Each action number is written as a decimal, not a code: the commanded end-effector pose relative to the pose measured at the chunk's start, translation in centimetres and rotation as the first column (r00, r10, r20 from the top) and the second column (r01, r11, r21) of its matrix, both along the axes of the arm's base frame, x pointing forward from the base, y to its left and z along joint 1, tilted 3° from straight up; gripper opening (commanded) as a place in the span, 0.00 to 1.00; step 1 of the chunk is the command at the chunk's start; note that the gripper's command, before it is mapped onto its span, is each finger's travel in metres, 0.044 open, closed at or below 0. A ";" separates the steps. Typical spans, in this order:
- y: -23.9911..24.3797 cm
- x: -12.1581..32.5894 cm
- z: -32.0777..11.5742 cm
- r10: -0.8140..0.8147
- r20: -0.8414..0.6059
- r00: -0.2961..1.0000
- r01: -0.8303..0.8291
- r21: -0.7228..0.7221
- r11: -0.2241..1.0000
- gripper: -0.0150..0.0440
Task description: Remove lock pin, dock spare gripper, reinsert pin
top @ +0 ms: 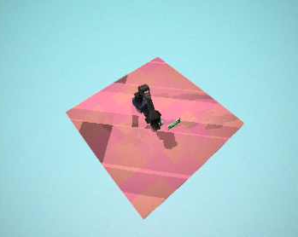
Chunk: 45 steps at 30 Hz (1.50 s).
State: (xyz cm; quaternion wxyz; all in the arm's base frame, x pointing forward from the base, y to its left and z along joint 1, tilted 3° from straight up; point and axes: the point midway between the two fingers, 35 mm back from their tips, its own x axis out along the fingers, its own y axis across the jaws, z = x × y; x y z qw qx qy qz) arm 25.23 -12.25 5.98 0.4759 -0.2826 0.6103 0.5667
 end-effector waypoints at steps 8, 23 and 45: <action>2.4 -1.2 0.3 -0.032 -0.103 0.994 0.013 -0.184 0.983 0.25; 4.8 -2.8 0.6 -0.087 -0.151 0.985 0.007 -0.462 0.887 0.25; 7.2 -4.6 1.6 -0.078 -0.021 0.997 0.030 -0.799 0.601 0.25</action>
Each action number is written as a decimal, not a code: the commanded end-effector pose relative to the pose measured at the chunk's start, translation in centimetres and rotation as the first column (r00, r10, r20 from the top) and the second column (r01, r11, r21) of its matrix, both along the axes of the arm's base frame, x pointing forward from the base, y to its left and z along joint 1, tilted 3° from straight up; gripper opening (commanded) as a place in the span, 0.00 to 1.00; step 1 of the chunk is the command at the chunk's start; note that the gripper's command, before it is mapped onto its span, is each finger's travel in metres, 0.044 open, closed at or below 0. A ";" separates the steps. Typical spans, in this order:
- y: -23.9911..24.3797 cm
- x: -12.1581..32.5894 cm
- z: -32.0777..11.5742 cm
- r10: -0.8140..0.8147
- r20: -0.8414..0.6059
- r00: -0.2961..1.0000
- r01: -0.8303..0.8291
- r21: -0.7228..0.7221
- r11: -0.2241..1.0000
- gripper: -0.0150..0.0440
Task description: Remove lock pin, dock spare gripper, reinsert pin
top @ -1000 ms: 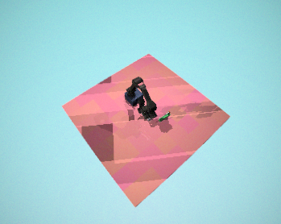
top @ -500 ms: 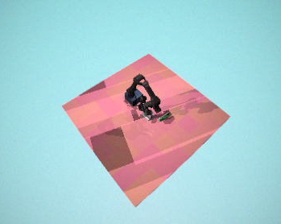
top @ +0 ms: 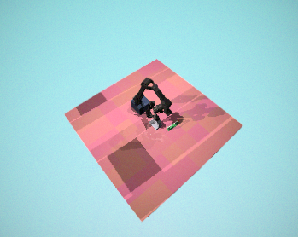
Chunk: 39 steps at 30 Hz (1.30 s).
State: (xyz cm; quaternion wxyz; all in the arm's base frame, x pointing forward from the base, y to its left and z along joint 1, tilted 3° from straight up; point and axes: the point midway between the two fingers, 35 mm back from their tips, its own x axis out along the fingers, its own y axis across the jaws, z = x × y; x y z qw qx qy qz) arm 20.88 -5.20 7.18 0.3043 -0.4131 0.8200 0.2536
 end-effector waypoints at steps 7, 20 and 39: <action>0.8 -0.6 0.9 0.060 0.093 0.994 -0.042 -0.187 0.982 0.25; 1.9 -1.0 1.9 0.185 0.253 0.950 -0.073 -0.394 0.916 0.25; 3.8 -1.1 3.4 0.423 0.509 0.750 -0.062 -0.583 0.810 0.25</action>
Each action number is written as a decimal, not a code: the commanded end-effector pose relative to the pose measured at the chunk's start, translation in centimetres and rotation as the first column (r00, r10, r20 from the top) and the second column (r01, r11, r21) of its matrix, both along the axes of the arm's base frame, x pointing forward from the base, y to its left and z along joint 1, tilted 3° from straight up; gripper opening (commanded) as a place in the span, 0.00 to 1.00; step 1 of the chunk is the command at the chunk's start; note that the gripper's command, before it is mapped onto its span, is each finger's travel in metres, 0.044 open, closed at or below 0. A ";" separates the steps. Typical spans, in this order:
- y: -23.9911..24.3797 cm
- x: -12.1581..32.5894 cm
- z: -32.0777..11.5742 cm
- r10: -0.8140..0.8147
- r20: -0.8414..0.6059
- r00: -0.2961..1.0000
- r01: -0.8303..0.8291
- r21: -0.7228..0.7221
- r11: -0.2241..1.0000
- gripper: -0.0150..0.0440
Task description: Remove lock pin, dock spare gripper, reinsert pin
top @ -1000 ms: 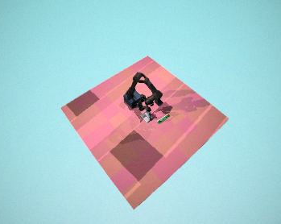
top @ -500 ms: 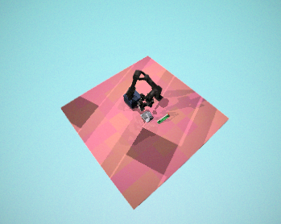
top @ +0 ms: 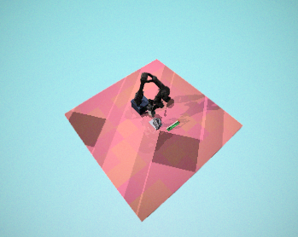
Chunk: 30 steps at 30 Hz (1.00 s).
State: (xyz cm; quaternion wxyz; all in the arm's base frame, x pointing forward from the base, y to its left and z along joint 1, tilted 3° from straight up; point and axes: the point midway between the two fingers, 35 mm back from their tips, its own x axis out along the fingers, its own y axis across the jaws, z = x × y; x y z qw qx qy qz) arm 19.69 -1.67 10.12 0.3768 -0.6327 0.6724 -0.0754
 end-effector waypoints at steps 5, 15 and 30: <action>0.7 0.1 0.8 0.086 0.130 0.988 -0.081 -0.045 0.996 0.25; 0.5 1.1 0.1 0.095 0.144 0.985 -0.091 -0.030 0.995 0.25; 0.2 2.1 -1.3 0.097 0.147 0.984 -0.094 -0.028 0.995 0.25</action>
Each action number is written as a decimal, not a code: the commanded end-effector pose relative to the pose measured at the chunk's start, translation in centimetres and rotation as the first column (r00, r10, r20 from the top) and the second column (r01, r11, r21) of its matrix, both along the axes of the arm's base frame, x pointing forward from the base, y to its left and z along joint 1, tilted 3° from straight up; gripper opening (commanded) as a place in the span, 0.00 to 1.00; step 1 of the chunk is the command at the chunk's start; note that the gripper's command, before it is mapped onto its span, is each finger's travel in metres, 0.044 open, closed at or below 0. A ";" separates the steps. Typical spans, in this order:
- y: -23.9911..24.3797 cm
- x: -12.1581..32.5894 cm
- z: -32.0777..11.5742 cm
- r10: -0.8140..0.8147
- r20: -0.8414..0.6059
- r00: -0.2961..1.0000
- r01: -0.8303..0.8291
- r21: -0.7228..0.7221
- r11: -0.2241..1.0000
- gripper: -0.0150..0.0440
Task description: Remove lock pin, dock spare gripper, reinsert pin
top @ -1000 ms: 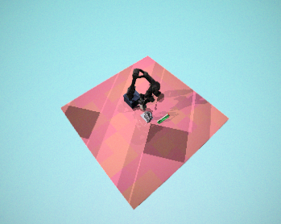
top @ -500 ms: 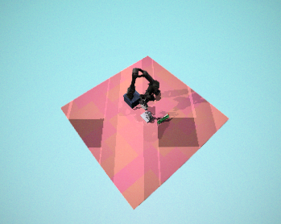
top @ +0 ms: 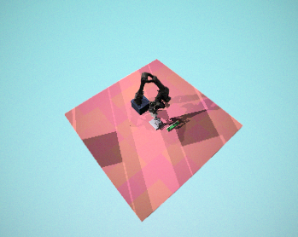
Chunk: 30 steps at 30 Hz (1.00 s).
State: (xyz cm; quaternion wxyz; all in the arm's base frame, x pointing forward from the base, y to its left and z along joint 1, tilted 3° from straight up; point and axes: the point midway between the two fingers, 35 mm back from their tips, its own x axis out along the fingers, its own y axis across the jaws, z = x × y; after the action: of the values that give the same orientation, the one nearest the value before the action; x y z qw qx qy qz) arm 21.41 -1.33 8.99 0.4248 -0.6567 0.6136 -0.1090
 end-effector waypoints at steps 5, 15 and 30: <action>-0.2 0.8 -0.6 0.007 0.001 1.000 -0.007 -0.011 1.000 0.25; -0.3 1.7 -1.5 0.007 0.002 1.000 -0.007 -0.011 1.000 0.25; -0.6 3.1 -2.9 0.007 0.002 1.000 -0.007 -0.011 1.000 0.25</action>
State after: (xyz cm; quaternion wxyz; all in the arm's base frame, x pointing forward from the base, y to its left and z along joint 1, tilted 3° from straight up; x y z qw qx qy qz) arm 24.07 -1.77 6.18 0.4248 -0.6570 0.6134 -0.1080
